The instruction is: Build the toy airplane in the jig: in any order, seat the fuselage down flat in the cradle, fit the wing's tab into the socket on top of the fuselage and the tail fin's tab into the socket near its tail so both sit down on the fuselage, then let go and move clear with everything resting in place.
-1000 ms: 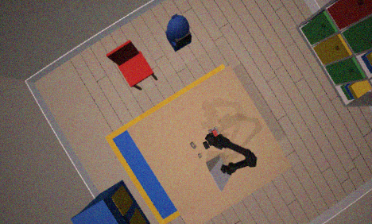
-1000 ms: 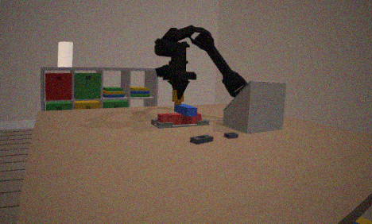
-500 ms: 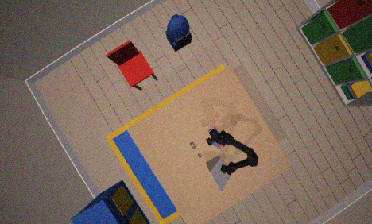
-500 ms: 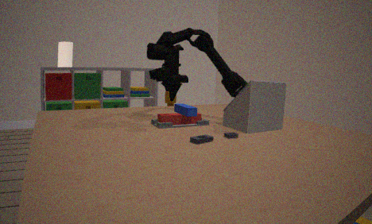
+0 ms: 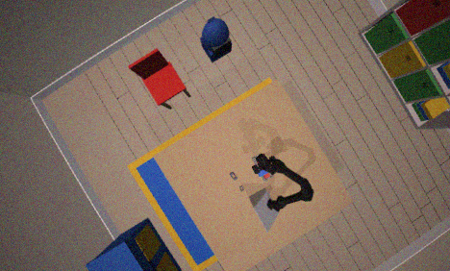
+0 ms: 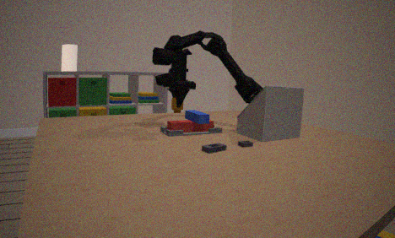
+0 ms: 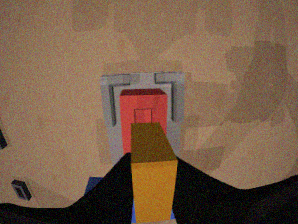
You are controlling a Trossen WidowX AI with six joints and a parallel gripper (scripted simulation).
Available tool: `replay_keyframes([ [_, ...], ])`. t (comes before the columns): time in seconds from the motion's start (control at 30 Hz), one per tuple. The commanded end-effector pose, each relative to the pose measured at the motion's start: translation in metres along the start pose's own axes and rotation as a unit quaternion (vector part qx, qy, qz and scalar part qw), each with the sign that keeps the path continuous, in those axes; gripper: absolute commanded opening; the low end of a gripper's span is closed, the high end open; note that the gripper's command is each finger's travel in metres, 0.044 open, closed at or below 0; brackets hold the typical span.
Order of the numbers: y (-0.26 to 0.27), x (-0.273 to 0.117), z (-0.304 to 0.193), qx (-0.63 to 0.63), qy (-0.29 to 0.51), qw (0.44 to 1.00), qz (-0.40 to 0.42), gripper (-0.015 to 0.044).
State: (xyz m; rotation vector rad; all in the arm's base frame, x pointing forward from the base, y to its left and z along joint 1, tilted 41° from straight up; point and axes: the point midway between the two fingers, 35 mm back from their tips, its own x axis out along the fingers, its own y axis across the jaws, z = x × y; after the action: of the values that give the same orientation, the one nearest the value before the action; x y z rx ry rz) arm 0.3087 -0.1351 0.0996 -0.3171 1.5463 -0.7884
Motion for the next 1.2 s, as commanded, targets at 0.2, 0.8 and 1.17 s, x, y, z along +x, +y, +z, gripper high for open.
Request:
replay_keyframes([
  [0.2,-0.002,-0.001,0.001,-0.001,-0.003,1.0,-0.002,0.0065],
  [0.8,-0.004,0.001,0.002,-0.001,-0.003,1.0,-0.002,0.0065],
  [1.17,-0.004,0.019,0.003,-0.001,-0.003,1.0,-0.003,0.0065],
])
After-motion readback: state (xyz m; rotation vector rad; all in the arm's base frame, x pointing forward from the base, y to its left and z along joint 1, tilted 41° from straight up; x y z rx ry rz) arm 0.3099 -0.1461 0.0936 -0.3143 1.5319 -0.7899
